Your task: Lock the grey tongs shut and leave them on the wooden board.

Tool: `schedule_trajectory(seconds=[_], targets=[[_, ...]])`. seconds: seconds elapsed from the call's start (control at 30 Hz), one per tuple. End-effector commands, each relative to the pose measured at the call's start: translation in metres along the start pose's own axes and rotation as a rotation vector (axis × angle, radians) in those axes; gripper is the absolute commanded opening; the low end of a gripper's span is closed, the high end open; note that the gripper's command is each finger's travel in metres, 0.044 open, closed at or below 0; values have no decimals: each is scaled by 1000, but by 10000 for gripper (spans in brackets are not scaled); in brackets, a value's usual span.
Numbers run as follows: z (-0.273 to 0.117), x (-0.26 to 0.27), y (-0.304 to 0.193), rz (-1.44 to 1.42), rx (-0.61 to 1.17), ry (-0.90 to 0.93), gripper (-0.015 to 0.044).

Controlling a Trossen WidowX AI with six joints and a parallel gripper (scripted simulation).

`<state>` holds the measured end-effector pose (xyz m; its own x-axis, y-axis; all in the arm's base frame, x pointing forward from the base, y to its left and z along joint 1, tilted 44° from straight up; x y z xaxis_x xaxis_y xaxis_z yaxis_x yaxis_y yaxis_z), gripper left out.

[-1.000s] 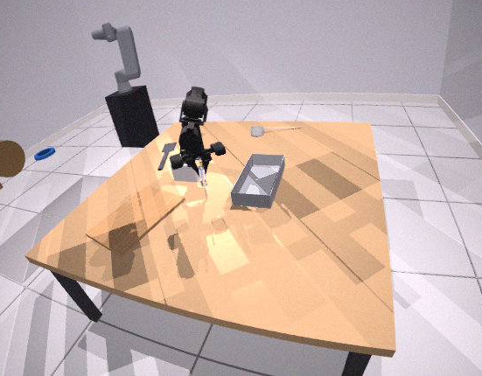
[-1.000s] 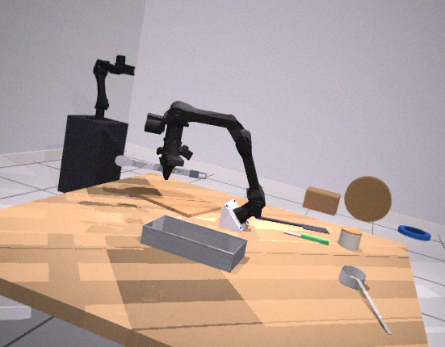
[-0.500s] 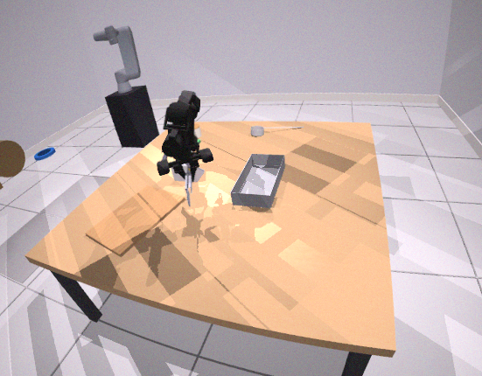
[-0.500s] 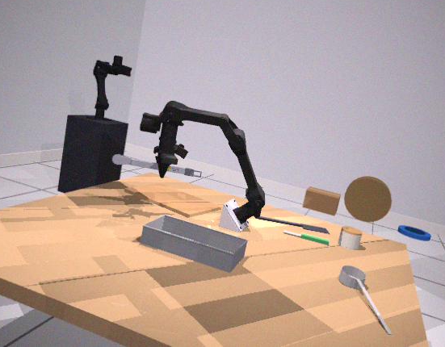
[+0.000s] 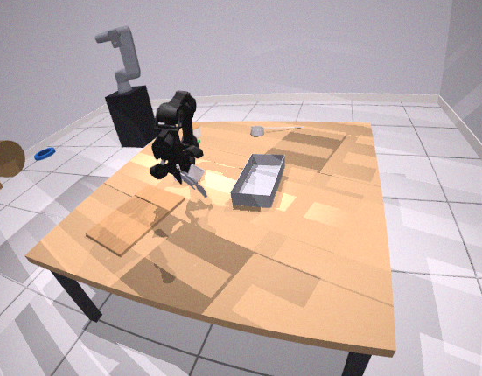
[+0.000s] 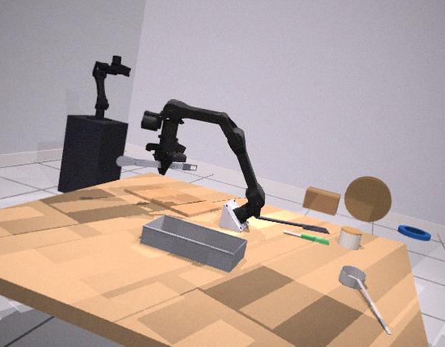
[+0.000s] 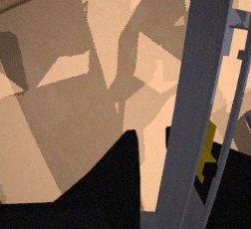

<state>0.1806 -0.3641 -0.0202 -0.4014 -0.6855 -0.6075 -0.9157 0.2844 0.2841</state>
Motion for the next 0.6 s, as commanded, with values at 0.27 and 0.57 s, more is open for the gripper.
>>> schedule_trajectory(seconds=[0.27,0.57], targets=[[-5,16,14,-380,1,13,-150],[-7,27,25,-667,-3,18,-150]])
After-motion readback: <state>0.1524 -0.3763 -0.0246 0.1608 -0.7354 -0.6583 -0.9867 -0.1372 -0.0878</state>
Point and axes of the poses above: the point midway between the two fingers, 35 mm back from their tips, its own z axis out along the fingers, its own x axis across the jaws, y = z × x, the point moved 8 cm from there along -z, back along the fingers, and after that the axes turned 2 degrees about -z, right-handed, at the moved point
